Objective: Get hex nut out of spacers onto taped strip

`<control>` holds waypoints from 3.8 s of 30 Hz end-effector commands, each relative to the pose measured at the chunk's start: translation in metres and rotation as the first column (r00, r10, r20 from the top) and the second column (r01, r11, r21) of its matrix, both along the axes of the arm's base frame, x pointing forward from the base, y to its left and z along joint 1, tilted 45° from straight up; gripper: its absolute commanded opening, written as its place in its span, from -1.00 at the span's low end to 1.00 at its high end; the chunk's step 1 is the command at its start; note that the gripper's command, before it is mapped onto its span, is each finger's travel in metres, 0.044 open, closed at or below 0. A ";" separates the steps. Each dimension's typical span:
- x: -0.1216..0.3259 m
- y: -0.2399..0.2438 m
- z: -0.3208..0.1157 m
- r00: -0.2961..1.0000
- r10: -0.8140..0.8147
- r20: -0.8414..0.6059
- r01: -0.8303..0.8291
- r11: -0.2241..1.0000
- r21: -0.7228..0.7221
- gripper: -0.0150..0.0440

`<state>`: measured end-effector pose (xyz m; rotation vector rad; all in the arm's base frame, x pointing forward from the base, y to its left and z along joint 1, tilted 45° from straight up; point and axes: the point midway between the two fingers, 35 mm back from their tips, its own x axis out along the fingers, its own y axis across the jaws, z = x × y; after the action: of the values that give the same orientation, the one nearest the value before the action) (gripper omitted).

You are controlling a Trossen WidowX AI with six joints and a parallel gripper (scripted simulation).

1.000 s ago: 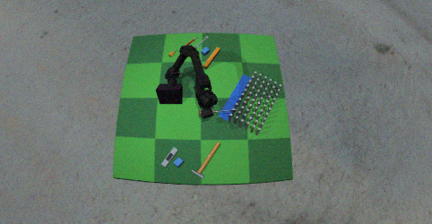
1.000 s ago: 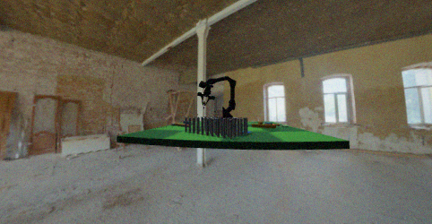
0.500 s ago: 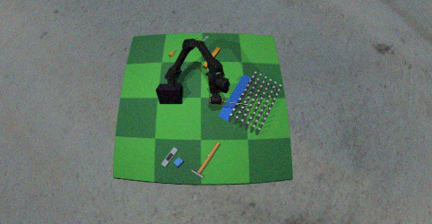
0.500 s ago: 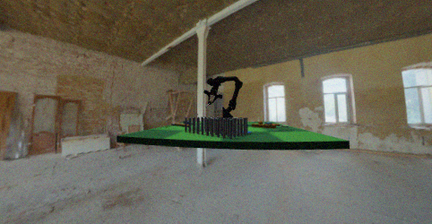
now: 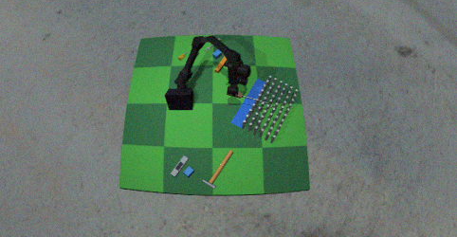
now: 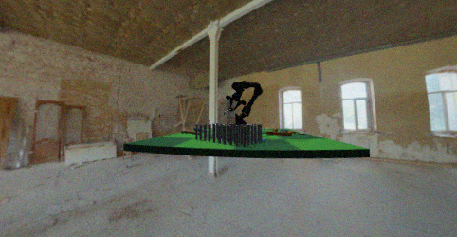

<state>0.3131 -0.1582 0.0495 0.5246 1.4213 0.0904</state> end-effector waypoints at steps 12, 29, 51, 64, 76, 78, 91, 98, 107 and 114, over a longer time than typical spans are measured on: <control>0.018 0.082 0.056 0.983 -0.177 -0.055 0.176 0.984 -0.012 -0.49; 0.005 0.175 0.115 0.926 -0.366 -0.089 0.369 0.929 0.023 -0.49; 0.026 0.258 0.031 0.925 -0.368 -0.092 0.372 0.928 0.021 -0.49; 0.023 0.285 0.005 0.925 -0.369 -0.092 0.373 0.927 0.028 -0.49; 0.031 0.281 0.002 0.926 -0.367 -0.089 0.370 0.929 0.028 -0.49; 0.033 0.281 0.002 0.927 -0.365 -0.087 0.369 0.929 0.028 -0.49; 0.041 0.277 -0.001 0.927 -0.365 -0.086 0.368 0.929 0.028 -0.49; 0.046 0.275 -0.003 0.927 -0.364 -0.086 0.368 0.929 0.028 -0.49; 0.051 0.272 -0.005 0.927 -0.364 -0.085 0.368 0.929 0.028 -0.49; 0.056 0.269 -0.007 0.927 -0.364 -0.085 0.368 0.929 0.028 -0.49</control>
<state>0.3640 0.1117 0.0421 0.8316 1.3842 -0.2093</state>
